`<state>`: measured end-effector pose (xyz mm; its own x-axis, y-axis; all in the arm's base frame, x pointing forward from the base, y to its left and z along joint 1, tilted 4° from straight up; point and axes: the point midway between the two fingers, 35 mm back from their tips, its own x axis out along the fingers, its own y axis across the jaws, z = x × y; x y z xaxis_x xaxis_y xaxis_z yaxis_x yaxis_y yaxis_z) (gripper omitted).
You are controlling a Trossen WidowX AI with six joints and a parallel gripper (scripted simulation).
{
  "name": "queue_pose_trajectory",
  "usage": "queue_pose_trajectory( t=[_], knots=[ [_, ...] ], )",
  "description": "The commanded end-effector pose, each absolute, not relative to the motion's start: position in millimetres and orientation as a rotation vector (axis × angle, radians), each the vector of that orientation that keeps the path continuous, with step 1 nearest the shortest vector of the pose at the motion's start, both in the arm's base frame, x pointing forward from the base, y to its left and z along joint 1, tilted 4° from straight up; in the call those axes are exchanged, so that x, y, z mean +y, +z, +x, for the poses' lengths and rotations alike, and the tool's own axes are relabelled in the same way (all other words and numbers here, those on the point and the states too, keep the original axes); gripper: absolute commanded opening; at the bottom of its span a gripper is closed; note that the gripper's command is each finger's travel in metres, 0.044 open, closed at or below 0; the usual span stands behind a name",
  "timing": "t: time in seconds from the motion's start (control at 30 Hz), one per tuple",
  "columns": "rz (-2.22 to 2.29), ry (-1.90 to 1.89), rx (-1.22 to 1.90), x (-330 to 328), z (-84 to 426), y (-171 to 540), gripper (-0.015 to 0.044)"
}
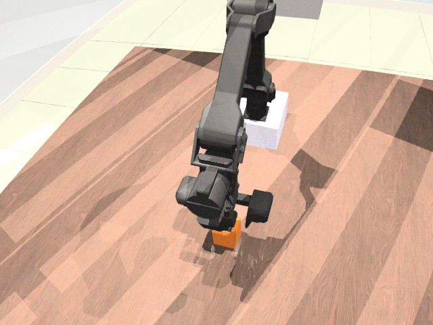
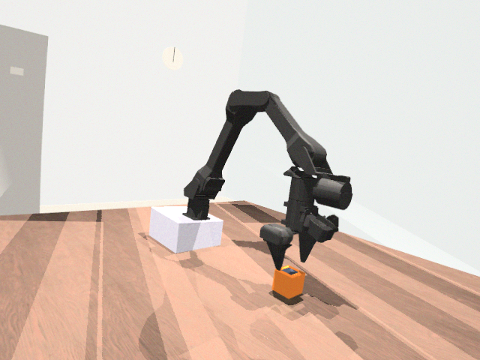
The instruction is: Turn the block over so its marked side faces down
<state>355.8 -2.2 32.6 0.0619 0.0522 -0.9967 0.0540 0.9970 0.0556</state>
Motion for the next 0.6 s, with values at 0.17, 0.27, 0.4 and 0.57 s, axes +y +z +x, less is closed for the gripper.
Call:
queue_pose_trajectory(
  t=[0.17,0.27,0.4,0.57],
  knots=[
    [0.091,-0.001,1.512,-1,357,18,0.0440],
    [0.091,-0.001,1.512,-1,357,13,0.0440],
    [0.091,-0.001,1.512,0,357,7,0.0440],
    [0.091,-0.001,1.512,0,357,-1,0.0440]
  ],
)
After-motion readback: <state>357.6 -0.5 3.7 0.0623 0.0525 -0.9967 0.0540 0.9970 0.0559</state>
